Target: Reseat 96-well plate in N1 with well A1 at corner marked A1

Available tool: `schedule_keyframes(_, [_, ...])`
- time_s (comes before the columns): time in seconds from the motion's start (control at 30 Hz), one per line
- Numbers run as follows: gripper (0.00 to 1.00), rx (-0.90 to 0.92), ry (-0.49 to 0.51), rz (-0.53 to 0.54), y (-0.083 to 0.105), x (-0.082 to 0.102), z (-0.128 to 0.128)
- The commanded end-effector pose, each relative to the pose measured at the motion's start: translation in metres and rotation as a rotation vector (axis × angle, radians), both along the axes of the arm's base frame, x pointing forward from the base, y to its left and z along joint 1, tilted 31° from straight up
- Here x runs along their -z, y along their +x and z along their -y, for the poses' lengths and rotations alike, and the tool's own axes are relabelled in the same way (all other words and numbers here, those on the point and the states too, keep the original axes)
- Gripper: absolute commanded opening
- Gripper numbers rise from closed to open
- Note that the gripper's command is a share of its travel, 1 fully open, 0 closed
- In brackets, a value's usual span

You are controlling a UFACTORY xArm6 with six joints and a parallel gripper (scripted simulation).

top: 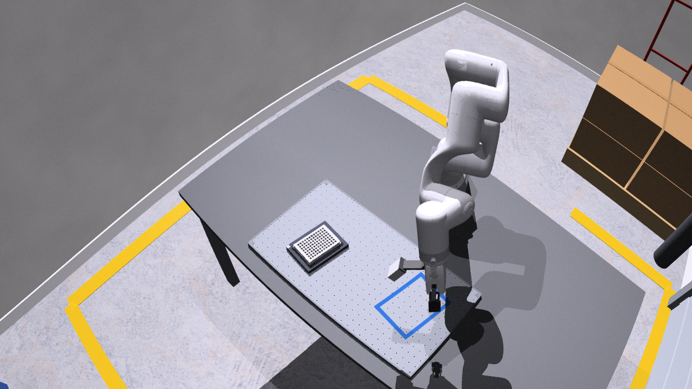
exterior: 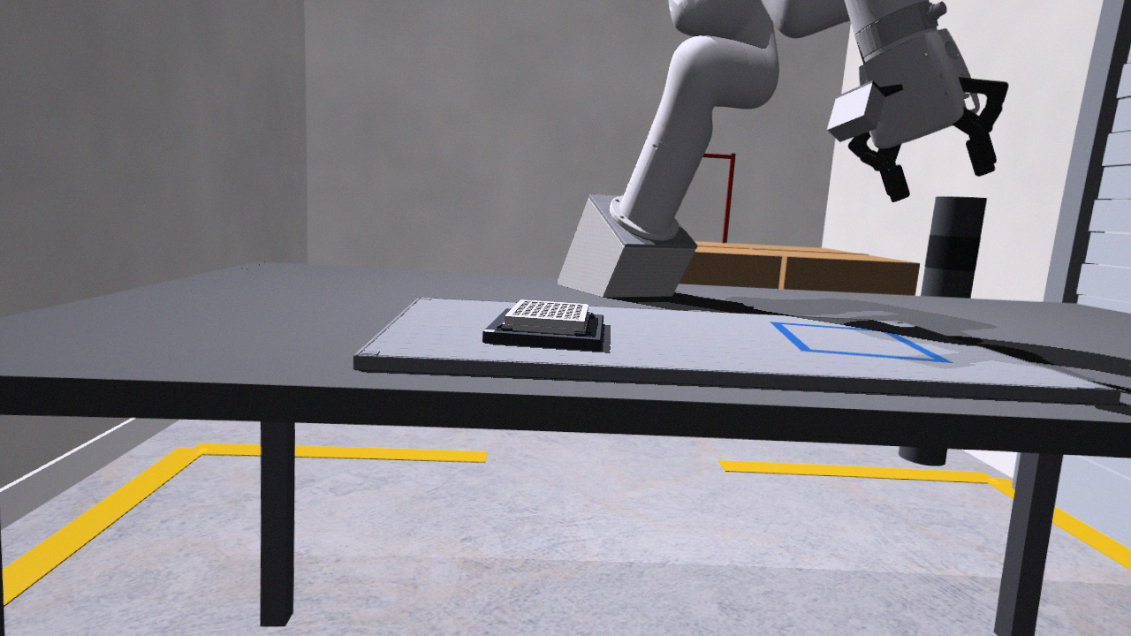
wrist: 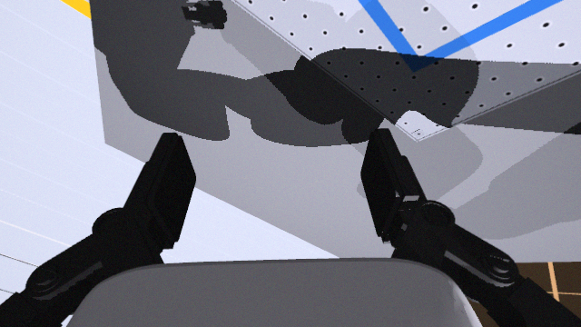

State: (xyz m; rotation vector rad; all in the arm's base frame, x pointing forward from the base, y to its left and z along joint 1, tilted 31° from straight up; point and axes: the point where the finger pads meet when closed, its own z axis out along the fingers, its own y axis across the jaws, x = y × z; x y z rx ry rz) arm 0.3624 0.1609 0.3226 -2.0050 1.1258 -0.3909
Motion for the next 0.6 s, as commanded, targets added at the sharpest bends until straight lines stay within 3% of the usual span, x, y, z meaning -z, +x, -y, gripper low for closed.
schedule_keyframes(0.0, [1.00,0.000,0.001,0.003,0.0004,-0.0017,-0.0001])
schedule_keyframes(0.57, [1.00,-0.018,-0.023,0.018,0.0032,-0.0008,0.0039])
